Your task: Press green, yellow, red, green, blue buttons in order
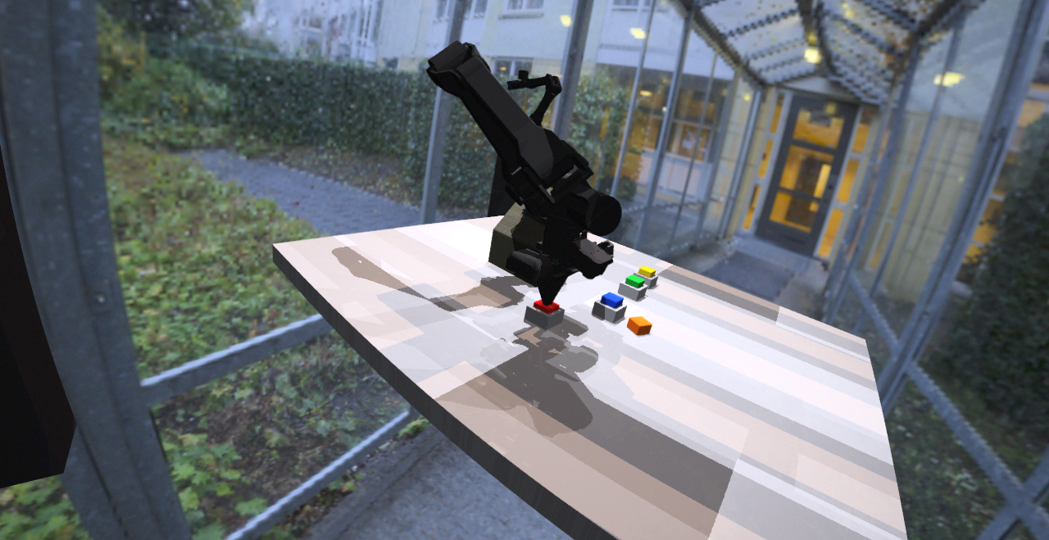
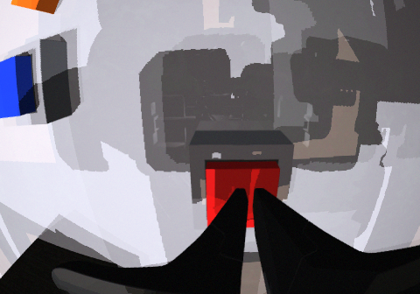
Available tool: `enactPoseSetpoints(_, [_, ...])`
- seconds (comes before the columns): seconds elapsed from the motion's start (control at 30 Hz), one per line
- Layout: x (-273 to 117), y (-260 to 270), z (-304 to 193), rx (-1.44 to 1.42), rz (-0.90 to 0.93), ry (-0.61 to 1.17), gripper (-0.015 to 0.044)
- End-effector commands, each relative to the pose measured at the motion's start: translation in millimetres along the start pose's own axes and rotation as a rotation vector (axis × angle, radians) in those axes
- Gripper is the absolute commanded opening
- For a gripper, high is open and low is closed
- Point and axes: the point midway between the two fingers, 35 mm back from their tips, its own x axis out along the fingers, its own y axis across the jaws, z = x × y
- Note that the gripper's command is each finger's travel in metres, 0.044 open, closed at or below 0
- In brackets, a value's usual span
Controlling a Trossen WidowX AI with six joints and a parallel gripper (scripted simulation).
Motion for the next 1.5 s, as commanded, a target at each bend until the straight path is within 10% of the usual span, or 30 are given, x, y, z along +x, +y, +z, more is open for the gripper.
enactPoseSetpoints(0.0, [-7, 1, 0, -0.001, 0.003, 0.001, 0.0020])
enactPoseSetpoints(0.63, [-93, 9, 5, -0.011, 0.017, 0.001, 0.0020])
enactPoseSetpoints(1.47, [-97, 276, 39, -0.007, 0.024, 0.002, 0.0020])
